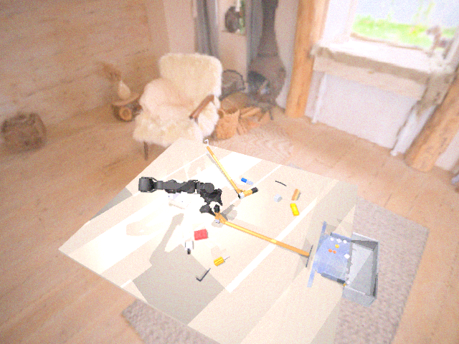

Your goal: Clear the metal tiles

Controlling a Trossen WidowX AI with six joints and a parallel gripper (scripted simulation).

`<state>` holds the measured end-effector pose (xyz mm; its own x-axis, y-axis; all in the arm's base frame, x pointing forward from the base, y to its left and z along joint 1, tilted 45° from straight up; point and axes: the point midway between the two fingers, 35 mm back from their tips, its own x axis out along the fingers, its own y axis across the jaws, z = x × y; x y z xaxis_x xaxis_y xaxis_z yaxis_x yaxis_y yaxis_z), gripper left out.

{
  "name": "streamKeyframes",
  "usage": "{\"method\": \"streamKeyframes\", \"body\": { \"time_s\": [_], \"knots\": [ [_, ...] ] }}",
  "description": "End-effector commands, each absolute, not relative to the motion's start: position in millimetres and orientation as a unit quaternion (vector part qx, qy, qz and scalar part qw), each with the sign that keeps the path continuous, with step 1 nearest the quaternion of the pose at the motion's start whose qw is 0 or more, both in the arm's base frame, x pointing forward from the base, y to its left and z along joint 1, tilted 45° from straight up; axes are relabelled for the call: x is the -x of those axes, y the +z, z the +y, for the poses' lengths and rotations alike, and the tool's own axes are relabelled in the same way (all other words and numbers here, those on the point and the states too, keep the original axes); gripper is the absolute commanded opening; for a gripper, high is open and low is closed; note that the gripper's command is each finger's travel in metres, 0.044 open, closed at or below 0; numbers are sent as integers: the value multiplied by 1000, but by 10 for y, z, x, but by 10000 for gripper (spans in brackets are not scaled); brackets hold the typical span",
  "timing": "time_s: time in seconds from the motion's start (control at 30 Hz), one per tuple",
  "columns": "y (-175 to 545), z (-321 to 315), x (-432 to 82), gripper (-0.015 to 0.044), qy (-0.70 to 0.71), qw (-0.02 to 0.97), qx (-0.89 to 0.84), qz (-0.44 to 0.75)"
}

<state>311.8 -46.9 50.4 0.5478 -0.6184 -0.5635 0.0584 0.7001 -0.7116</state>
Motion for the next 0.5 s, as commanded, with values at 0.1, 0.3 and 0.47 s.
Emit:
{"method": "streamKeyframes", "body": {
  "time_s": [0.1,0.3,0.47],
  "knots": [
    [630,-352,-3021,440,-210,819,325,424],
    [722,-267,-2923,440,-210,819,326,423],
    [776,-224,-2863,440,-210,819,328,422]
  ]
}}
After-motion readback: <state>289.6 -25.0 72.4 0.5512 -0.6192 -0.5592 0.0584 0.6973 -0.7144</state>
